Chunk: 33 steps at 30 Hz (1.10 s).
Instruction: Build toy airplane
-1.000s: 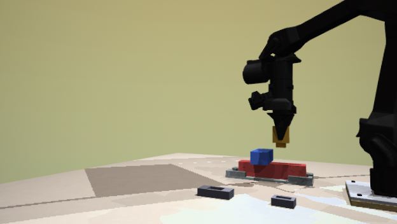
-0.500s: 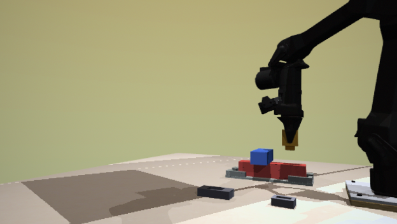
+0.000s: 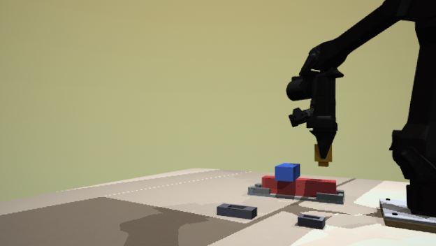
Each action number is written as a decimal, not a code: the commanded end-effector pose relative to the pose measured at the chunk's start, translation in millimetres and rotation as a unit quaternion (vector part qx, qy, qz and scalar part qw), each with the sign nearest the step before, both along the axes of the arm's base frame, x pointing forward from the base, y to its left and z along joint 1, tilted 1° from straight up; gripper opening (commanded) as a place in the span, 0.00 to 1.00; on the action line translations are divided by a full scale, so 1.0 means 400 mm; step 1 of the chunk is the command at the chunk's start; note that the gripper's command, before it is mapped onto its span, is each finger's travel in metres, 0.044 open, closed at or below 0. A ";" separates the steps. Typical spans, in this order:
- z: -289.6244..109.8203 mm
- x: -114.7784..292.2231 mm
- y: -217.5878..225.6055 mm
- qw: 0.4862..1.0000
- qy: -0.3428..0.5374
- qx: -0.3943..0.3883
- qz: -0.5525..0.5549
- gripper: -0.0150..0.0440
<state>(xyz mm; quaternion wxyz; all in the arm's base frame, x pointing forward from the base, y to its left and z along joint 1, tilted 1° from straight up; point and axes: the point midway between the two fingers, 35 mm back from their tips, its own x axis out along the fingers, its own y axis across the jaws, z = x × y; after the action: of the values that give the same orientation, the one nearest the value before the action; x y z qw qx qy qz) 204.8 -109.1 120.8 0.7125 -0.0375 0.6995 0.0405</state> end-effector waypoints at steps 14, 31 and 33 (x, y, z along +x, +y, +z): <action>-0.004 0.000 -0.005 1.000 0.000 -0.002 0.002 0.36; -0.072 0.003 -0.005 1.000 0.000 -0.002 0.002 0.36; -0.080 0.003 -0.005 1.000 0.000 -0.002 0.002 0.36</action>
<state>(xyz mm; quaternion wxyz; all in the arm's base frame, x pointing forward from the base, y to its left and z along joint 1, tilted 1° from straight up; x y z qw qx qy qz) 206.4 -110.8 94.9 0.7133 -0.0381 0.6987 0.0401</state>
